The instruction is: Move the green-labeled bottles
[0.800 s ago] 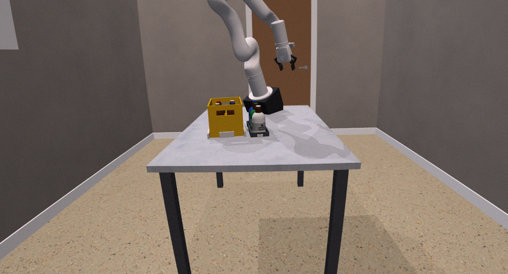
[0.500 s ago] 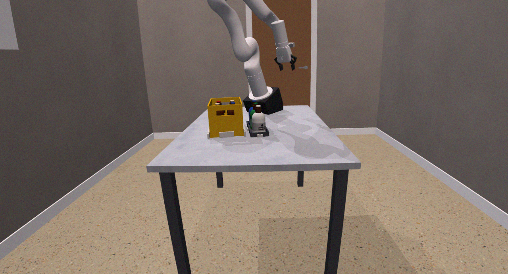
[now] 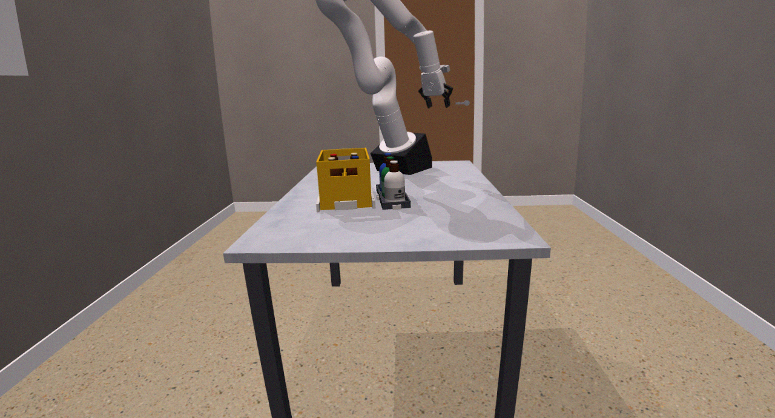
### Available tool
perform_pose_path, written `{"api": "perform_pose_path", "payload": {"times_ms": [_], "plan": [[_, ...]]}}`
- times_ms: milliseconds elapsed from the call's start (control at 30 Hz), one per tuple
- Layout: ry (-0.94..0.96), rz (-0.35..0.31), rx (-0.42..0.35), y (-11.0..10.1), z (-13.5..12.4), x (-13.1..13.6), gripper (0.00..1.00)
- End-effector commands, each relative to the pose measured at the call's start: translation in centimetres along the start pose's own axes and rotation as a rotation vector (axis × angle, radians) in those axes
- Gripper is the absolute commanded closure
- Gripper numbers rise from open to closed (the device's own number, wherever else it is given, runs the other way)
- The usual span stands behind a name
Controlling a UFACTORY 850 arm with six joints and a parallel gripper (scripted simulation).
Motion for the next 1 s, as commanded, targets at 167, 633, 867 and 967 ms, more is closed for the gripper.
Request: {"api": "perform_pose_path", "payload": {"times_ms": [167,633,867,967], "plan": [[0.008,-0.038,-0.002,-0.7,-6.2,3.8,0.0],[0.016,-0.082,-0.042,-1.8,-16.6,6.2,0.0],[0.018,-0.093,-0.066,-2.2,-20.7,6.1,0.0],[0.02,-0.099,-0.089,-2.6,-24.2,5.7,0.0]]}}
Point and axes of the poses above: the point where the finger pads meet when closed, its own y axis out along the fingers, its own x axis across the jaws, z = x × y, the point moved 6 cm from there along -y, back along the fingers, and after that the axes turned 5 degrees about y, right-handed, at the moved point
